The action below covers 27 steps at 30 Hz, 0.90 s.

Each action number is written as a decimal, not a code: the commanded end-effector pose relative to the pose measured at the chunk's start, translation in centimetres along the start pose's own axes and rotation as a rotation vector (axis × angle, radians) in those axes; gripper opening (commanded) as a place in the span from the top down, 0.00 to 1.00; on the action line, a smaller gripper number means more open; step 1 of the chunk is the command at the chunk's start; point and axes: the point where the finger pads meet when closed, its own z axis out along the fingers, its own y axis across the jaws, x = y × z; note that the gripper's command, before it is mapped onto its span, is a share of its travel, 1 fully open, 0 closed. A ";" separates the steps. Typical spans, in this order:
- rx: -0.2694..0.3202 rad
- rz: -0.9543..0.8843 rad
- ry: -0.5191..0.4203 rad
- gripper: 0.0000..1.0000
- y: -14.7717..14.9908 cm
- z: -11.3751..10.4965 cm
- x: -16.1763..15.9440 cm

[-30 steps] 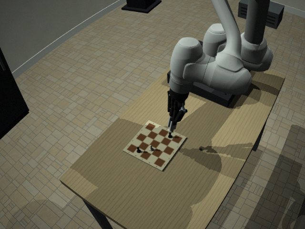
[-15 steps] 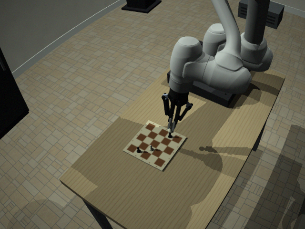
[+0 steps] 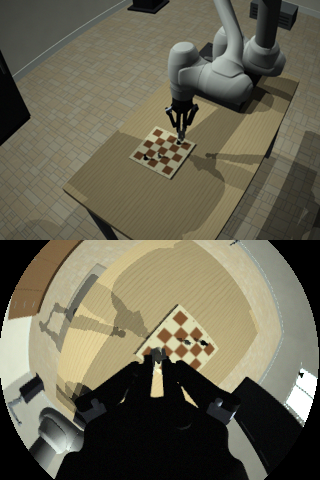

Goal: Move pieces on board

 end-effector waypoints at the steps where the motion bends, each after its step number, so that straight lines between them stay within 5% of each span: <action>1: 0.047 -0.052 0.011 1.00 -0.1 1.6 0.0; 15: 0.047 -0.052 0.011 1.00 -0.3 7.4 0.1; 27: 0.047 -0.052 0.011 1.00 -0.3 8.3 0.1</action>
